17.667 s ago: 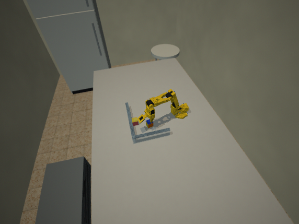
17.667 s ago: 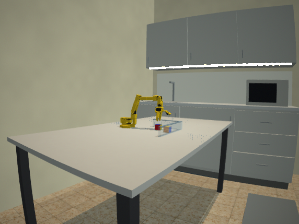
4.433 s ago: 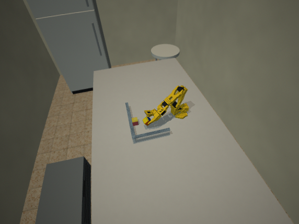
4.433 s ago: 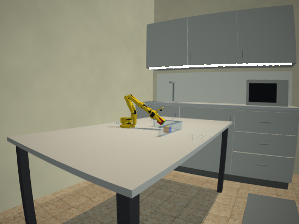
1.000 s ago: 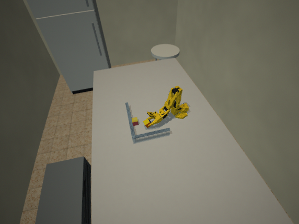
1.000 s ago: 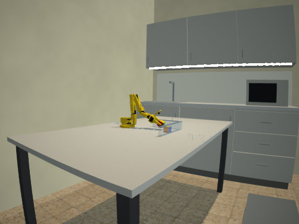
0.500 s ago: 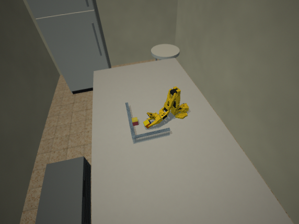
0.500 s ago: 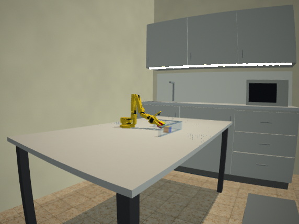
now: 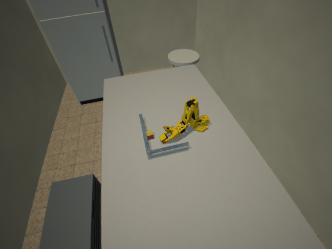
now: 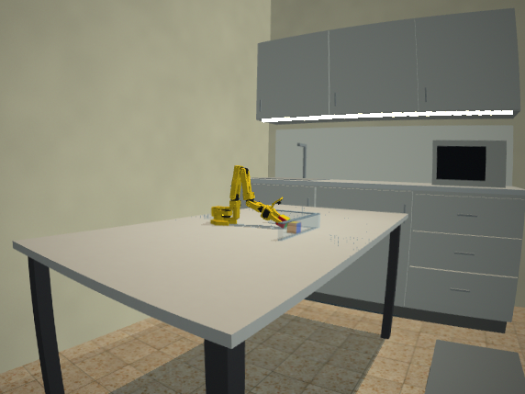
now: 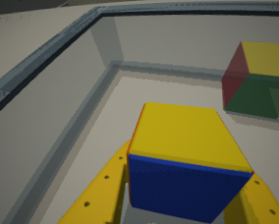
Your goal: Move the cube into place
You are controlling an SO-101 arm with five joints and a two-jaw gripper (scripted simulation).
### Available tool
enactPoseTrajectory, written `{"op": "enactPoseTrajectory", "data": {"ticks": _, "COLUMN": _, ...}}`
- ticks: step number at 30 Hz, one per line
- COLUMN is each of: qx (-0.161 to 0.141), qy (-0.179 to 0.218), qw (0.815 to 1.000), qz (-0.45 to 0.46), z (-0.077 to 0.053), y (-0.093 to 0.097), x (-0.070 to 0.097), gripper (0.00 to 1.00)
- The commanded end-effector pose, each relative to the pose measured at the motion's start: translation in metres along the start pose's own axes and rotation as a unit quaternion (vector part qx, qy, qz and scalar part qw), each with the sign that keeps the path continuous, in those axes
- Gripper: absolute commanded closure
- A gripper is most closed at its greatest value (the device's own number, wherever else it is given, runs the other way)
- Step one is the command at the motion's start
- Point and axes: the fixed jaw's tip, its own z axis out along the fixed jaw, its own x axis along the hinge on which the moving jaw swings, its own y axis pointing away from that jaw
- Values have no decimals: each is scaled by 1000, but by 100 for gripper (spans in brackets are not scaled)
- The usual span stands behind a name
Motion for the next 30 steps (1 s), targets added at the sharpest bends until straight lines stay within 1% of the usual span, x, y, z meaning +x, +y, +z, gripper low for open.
{"op": "enactPoseTrajectory", "data": {"ticks": 1, "qx": -4, "qy": -25, "qw": 1000, "qz": 1, "z": 1, "y": 2, "x": -10, "gripper": 78}}
{"op": "enactPoseTrajectory", "data": {"ticks": 16, "qx": -4, "qy": -25, "qw": 1000, "qz": 1, "z": 2, "y": 2, "x": -9, "gripper": 78}}
{"op": "enactPoseTrajectory", "data": {"ticks": 30, "qx": -4, "qy": -25, "qw": 1000, "qz": 1, "z": 2, "y": 2, "x": -9, "gripper": 76}}
